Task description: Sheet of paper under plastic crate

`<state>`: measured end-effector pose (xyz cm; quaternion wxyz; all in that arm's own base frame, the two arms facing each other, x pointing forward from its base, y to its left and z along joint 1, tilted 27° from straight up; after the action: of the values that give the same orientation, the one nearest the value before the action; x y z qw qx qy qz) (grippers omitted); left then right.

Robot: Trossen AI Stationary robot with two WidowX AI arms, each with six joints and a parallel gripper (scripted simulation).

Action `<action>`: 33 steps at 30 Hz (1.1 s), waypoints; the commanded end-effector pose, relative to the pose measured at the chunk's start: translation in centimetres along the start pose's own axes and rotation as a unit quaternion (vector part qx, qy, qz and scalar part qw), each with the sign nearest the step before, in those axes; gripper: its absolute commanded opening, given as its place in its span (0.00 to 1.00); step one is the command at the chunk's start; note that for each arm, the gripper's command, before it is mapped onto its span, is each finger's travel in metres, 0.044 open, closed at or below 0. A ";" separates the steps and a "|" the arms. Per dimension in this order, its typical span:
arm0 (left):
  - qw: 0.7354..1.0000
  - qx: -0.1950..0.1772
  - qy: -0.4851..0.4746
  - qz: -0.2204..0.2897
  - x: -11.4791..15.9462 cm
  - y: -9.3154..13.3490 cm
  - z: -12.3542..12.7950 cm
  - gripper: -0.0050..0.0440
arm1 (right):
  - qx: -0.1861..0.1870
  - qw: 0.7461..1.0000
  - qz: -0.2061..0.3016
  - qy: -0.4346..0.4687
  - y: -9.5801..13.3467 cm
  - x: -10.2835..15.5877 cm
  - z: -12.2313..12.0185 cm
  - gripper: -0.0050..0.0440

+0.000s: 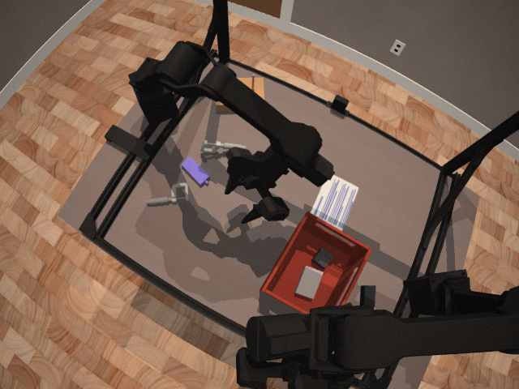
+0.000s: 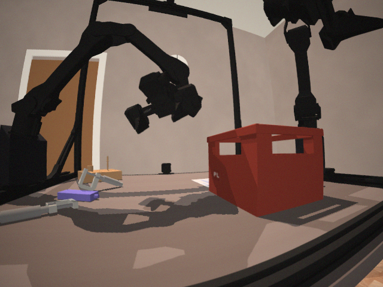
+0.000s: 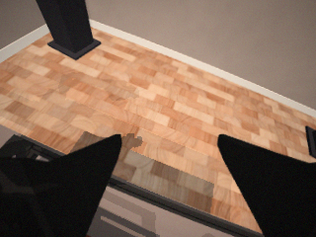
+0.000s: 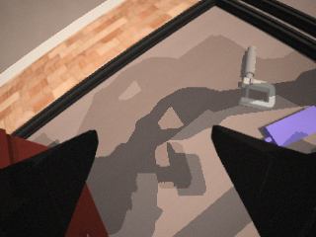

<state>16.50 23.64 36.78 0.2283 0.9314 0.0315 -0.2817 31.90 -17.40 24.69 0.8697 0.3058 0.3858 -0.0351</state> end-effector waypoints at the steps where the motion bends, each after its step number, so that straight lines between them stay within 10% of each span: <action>1: 1.000 0.001 0.003 0.000 -0.1 0.0 0.0 0.82 | 0.001 1.000 0.001 0.000 -0.1 0.0 0.0 0.82; 9: 1.000 0.012 0.003 0.016 -0.1 -0.1 -0.2 0.43 | 0.022 0.999 0.025 -0.003 -2.0 -0.2 0.5 0.43; 13: 0.999 0.012 -0.029 0.028 0.5 -0.2 -0.3 0.23 | 0.029 0.999 0.043 -0.006 -2.9 -0.2 0.6 0.41; 33: 0.985 0.019 -0.153 0.077 3.1 -0.5 -0.4 0.22 | 0.033 0.993 0.112 -0.013 -6.6 -0.5 1.1 0.41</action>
<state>18.72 23.87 35.66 0.2308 0.8896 -0.0706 -0.3879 30.64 -23.19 22.13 0.8616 0.3750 0.3402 0.0374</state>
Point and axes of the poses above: on each arm, the point midway between the two fingers, 35 mm back from their tips, its own y axis back along the fingers, its own z axis across the jaws, x = y × z, the point moved 8 cm from there along y, back along the fingers, and after that the axes turned 12 degrees about y, right-handed, at the moved point
